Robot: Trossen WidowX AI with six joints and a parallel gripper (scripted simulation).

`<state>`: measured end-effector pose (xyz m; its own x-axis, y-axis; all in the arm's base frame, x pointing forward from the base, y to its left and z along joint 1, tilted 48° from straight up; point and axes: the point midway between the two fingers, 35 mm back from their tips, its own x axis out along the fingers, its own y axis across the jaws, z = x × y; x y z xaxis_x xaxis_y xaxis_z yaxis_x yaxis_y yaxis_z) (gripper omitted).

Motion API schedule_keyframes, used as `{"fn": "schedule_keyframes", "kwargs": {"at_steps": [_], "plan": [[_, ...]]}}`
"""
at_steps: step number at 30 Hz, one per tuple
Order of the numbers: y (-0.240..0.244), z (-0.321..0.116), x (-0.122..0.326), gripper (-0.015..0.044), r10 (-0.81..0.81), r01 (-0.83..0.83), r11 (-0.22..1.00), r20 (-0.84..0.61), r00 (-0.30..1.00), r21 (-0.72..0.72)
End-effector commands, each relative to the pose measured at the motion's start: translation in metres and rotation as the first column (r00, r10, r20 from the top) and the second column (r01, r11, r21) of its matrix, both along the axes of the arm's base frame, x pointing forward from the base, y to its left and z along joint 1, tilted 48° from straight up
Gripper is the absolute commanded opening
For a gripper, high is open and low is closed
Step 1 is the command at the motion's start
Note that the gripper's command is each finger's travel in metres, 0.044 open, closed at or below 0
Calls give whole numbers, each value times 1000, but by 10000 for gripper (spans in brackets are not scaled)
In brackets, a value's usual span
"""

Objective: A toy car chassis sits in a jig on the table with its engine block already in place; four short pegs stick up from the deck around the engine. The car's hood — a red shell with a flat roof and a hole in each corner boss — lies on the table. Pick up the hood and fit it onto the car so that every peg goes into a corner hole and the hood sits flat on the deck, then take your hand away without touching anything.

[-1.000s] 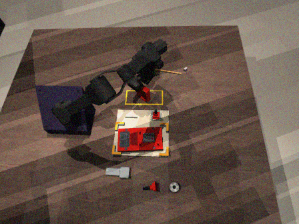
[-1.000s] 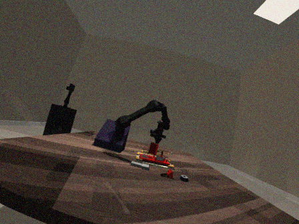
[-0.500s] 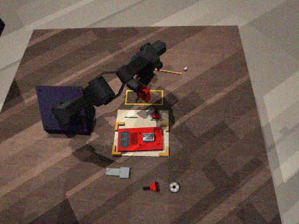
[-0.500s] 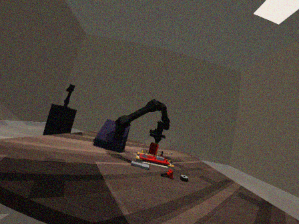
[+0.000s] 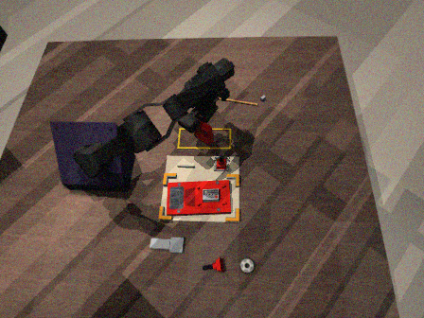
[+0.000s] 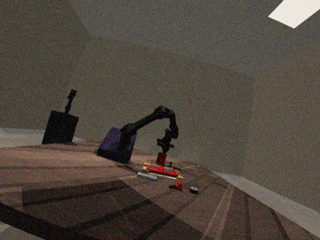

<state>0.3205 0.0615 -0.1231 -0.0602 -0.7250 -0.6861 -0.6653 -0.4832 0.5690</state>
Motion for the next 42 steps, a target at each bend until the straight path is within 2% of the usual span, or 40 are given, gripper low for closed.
{"fn": "schedule_keyframes", "kwargs": {"at_steps": [1,42], "plan": [[-2,1,-1,0,4,-4,1000,-1,1000,-4],[-12,13,-14,0,4,-4,1000,-2,1000,-5]]}}
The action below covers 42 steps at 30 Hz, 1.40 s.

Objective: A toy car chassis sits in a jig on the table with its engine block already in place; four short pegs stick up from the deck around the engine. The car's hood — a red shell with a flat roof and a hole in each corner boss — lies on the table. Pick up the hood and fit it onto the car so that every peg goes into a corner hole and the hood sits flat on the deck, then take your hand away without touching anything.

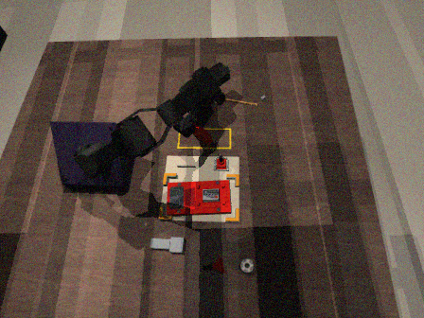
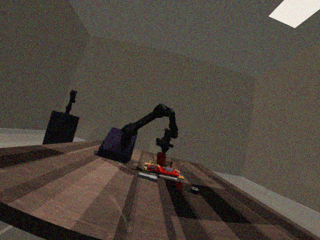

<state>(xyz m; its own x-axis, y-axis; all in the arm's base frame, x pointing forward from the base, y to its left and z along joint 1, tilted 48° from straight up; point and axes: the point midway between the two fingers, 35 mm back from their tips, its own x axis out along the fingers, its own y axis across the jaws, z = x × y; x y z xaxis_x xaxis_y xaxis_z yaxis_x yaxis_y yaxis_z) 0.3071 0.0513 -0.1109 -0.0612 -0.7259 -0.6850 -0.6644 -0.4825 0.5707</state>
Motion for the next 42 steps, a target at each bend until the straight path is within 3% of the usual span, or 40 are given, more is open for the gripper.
{"fn": "schedule_keyframes", "kwargs": {"at_steps": [1,28,38,42], "plan": [[-2,1,-1,0,4,-4,1000,-1,1000,-4],[-8,9,-11,0,4,-4,1000,-2,1000,-4],[51,60,-5,0,4,-4,1000,-3,1000,0],[50,57,-3,0,19,-19,1000,7,1000,4]]}}
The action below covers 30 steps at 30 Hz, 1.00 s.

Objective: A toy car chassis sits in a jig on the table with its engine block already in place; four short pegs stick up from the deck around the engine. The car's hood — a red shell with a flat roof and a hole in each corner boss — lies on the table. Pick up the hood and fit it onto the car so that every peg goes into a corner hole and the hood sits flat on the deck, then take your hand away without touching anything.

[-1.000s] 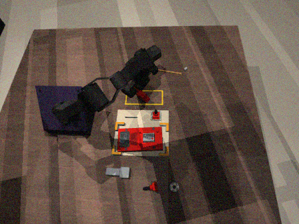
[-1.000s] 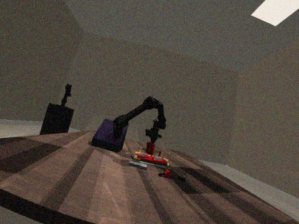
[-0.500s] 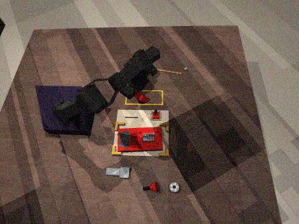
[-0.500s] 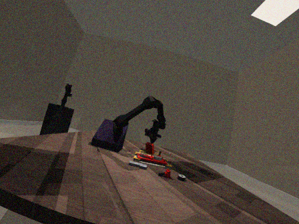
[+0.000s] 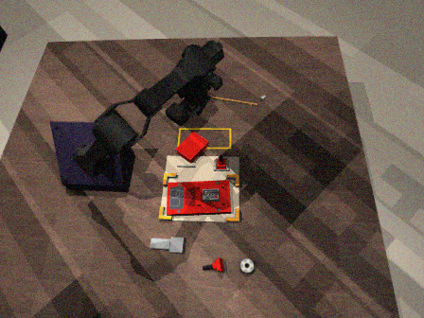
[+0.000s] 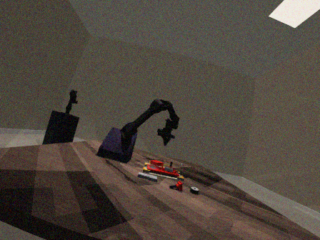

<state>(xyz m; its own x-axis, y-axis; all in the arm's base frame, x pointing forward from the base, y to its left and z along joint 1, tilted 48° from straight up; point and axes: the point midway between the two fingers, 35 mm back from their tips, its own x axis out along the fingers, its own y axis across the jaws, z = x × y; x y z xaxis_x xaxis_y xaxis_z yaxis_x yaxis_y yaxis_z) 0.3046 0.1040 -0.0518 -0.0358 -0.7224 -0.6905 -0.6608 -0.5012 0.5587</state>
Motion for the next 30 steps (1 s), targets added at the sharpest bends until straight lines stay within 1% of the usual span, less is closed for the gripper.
{"fn": "schedule_keyframes", "kwargs": {"at_steps": [1,19,21,24,27,30], "plan": [[-3,-2,0,0,-3,3,1000,-6,1000,-3],[-3,-2,0,0,-3,3,1000,-6,1000,-3],[-5,-3,-1,53,-41,41,999,33,999,-5],[-17,-7,-4,131,-198,201,980,198,960,5],[-29,-11,-9,210,-351,361,931,363,863,43],[-40,-15,-13,289,-481,502,858,509,714,108]]}}
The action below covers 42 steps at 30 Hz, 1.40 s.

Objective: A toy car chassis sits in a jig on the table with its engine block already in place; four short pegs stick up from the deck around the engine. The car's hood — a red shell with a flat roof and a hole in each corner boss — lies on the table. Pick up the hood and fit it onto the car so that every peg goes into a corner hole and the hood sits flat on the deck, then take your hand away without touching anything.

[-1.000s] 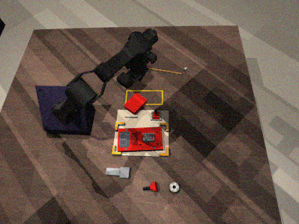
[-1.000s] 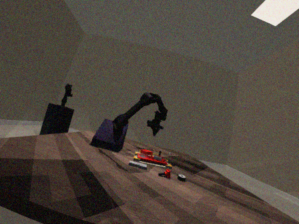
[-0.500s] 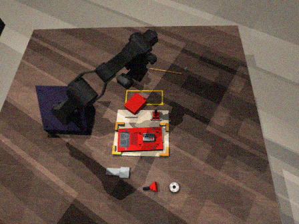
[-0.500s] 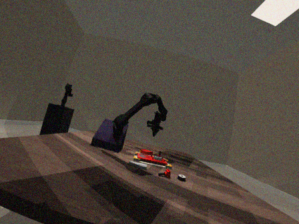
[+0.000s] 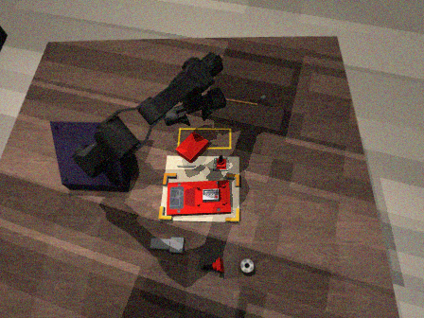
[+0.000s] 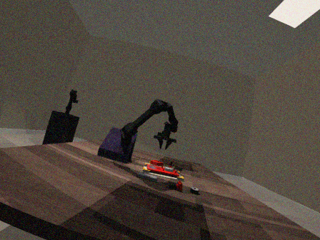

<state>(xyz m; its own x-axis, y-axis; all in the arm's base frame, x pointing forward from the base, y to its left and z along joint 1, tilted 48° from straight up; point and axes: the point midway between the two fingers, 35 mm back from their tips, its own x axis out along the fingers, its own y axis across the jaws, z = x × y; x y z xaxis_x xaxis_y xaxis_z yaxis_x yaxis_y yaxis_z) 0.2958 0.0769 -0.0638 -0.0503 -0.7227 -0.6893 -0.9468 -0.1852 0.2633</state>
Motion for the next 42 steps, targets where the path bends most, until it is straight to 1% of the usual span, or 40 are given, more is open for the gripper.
{"fn": "schedule_keyframes", "kwargs": {"at_steps": [1,3,6,9,11,42], "plan": [[-17,-5,-6,315,-224,229,973,239,945,5],[-25,-7,-10,368,-325,336,941,350,879,30],[-36,-11,-16,440,-457,481,872,499,736,88],[-47,-14,-22,440,-553,594,787,616,561,165],[-49,-14,-26,440,-568,614,768,637,521,184],[-61,-23,-29,440,-570,616,766,639,516,186]]}}
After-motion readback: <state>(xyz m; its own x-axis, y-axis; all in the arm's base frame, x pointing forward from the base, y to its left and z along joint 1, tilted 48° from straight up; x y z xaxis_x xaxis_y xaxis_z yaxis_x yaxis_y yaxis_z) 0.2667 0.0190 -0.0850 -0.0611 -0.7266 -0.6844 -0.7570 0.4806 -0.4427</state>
